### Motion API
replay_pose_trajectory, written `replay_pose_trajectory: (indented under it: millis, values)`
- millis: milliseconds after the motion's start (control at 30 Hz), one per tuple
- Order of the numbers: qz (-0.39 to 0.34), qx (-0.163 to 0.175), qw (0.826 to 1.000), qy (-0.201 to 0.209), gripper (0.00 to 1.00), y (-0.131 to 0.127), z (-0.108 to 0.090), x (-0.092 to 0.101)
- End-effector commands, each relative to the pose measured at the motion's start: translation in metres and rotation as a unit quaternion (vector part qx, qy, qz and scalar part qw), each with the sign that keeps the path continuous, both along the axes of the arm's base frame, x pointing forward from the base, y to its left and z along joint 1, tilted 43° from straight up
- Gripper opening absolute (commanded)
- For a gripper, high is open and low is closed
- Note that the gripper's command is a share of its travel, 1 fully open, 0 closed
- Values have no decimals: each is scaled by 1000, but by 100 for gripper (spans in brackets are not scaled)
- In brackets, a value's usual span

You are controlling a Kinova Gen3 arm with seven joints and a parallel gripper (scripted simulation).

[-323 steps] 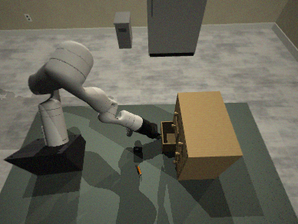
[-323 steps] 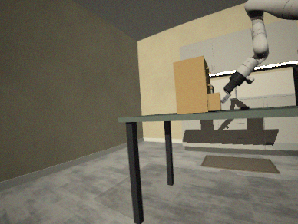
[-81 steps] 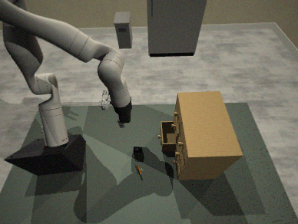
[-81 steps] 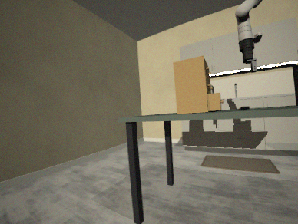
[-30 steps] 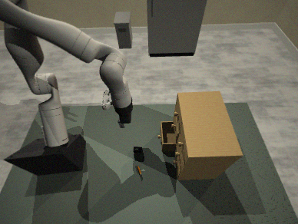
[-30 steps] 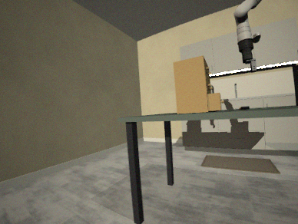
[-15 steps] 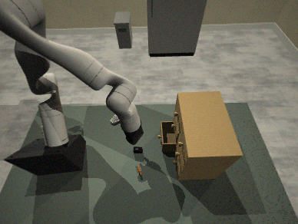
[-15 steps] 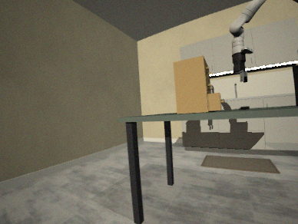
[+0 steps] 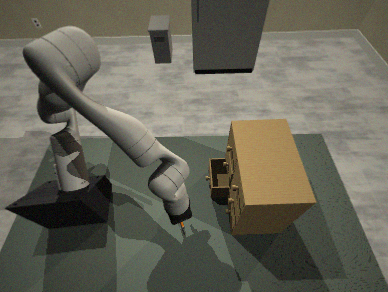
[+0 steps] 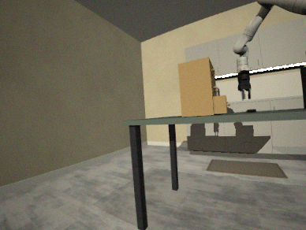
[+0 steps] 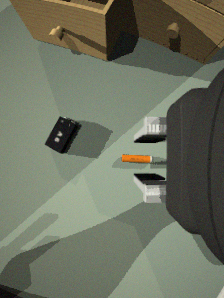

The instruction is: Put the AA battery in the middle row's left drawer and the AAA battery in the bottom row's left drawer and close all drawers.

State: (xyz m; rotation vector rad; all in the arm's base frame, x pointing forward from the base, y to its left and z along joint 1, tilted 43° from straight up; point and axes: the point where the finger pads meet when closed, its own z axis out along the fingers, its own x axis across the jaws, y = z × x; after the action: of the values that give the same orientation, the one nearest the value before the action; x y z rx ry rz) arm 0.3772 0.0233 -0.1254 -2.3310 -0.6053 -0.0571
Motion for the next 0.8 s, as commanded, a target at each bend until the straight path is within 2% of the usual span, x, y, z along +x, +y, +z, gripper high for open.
replay_pose_trajectory:
  millis: [0, 200, 233, 767]
  values:
    - [-3, 2, 1000, 16, 67, 8, -15, -4]
    - [-7, 0, 1000, 20, 67, 8, -17, -4]
    - [-7, 0, 1000, 20, 54, 8, -17, -4]
    - [-7, 0, 1000, 20, 54, 8, -17, -4]
